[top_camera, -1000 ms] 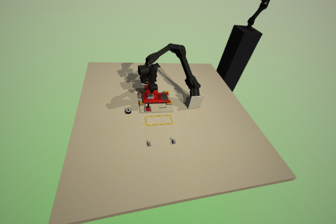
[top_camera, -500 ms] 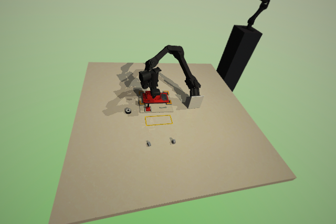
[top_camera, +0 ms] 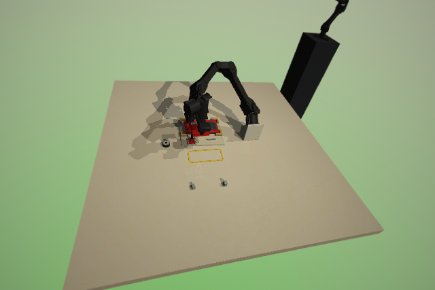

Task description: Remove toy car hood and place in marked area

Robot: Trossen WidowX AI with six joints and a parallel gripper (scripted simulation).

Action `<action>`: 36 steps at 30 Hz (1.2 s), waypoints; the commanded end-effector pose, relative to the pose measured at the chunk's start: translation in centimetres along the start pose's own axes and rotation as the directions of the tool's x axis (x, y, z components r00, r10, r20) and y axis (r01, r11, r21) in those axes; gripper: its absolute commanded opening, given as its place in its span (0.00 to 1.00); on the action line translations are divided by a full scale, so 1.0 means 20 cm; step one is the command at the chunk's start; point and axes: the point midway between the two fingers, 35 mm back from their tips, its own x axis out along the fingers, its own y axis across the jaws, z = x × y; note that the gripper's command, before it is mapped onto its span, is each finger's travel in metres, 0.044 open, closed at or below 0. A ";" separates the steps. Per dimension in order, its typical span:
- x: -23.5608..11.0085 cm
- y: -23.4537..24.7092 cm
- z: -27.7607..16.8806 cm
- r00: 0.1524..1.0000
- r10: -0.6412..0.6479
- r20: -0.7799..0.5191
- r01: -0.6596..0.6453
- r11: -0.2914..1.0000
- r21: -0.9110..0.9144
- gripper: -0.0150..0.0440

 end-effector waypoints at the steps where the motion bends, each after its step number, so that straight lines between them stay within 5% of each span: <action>1: -0.01 0.09 -0.01 1.000 0.006 0.003 -0.006 1.000 0.012 0.25; 18: 0.00 0.45 -0.11 1.000 -0.011 0.009 0.010 0.997 0.075 0.25; 36: 0.04 0.47 -0.11 1.000 -0.011 0.009 0.010 0.997 0.078 0.25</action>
